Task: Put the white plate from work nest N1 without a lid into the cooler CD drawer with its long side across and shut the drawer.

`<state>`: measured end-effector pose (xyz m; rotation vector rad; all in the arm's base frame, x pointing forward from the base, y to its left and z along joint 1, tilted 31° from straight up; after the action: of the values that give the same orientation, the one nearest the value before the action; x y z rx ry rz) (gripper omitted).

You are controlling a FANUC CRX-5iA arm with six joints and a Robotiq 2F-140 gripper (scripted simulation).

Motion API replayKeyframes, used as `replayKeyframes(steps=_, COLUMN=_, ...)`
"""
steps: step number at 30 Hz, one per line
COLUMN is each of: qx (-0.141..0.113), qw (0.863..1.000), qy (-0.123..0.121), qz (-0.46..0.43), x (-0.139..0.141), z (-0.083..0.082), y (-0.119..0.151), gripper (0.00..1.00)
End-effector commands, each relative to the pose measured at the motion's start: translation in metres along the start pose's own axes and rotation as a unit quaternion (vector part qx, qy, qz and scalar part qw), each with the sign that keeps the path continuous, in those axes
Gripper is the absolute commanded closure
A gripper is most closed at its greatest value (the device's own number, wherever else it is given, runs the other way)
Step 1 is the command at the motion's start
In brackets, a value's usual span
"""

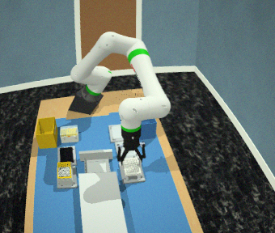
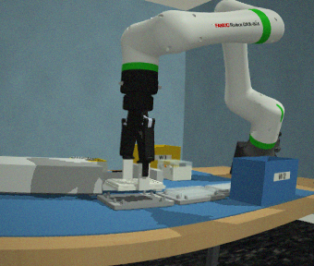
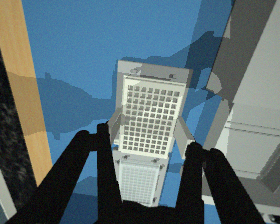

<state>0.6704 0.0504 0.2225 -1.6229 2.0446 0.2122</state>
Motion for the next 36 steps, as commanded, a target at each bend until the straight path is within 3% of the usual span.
replayKeyframes(steps=1, qx=0.000, qw=1.000, qy=0.000, qz=0.000, x=0.000, z=-0.004, y=0.000, gripper=1.00)
replayKeyframes(steps=36, qx=0.000, qw=1.000, qy=0.000, qz=0.000, x=0.000, z=-0.045, y=0.000, gripper=1.00)
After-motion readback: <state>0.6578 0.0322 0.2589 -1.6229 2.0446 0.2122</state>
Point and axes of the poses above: the point where the finger pads meet when closed, its own z axis out along the fingers, its own x axis across the jaws, y = z × x, the point moved 1 cm from there along -z, back along the fingers, and after that the axes turned 5 degrees about z, right-handed, at the moved point
